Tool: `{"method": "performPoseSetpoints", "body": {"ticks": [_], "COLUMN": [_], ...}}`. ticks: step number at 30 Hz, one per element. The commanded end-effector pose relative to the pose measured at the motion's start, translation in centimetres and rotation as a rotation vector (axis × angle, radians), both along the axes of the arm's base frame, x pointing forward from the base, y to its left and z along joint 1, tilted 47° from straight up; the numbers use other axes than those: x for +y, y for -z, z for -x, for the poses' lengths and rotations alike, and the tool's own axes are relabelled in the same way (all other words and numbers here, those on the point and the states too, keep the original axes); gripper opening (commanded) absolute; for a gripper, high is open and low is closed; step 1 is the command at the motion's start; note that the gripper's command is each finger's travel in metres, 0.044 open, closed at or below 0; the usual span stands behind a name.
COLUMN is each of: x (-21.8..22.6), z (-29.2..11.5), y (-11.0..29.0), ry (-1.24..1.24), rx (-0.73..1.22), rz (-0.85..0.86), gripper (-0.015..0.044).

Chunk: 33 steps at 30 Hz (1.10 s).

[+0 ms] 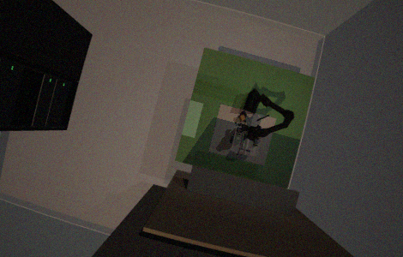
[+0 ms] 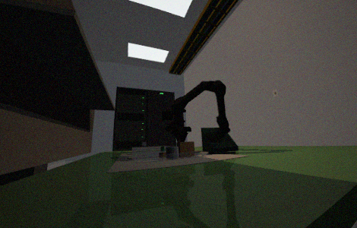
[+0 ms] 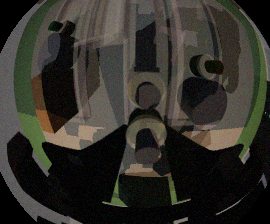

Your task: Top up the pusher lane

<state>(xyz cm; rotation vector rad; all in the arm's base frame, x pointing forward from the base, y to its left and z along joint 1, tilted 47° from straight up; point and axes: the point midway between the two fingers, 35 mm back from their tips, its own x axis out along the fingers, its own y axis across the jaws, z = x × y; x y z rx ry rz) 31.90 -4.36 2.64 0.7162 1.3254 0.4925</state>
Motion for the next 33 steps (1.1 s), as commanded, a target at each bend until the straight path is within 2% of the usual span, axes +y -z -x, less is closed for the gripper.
{"method": "performPoseSetpoints", "body": {"ticks": [1, 33], "x": [-0.39, -0.61], "z": [-0.94, -1.73], "y": [-0.52, -0.81], "ry": [0.006, 0.006], "rx": [-0.030, -0.031], "rz": [0.004, 0.004], "gripper": [0.0000, 0.0000]}}
